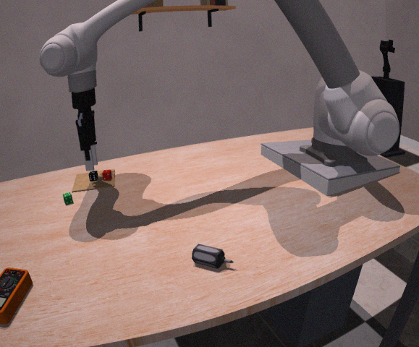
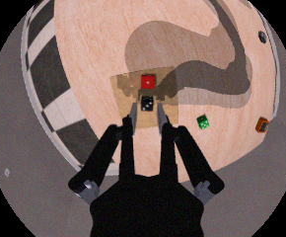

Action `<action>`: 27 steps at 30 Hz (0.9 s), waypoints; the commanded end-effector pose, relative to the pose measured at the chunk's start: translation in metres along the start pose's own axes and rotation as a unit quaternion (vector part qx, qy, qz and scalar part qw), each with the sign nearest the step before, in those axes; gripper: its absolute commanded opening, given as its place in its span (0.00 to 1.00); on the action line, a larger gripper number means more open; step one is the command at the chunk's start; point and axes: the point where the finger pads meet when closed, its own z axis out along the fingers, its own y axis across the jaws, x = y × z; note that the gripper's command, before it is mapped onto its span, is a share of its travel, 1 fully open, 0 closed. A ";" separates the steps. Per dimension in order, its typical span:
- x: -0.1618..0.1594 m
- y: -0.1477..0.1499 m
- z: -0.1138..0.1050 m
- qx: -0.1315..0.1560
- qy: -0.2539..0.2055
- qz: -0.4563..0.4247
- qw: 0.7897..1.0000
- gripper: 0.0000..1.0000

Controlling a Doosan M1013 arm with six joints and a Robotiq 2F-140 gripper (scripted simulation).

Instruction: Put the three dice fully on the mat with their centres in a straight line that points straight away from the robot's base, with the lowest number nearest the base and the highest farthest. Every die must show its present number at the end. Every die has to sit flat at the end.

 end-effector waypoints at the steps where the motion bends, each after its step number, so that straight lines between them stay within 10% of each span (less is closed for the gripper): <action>1: -0.001 0.000 -0.017 0.000 -0.001 0.000 1.000 0.32; 16: 0.000 0.000 -0.053 0.000 -0.001 0.000 1.000 0.32; 17: 0.000 0.000 -0.053 0.000 -0.001 0.000 1.000 1.00; 27: 0.000 0.000 -0.053 0.000 -0.001 0.000 1.000 1.00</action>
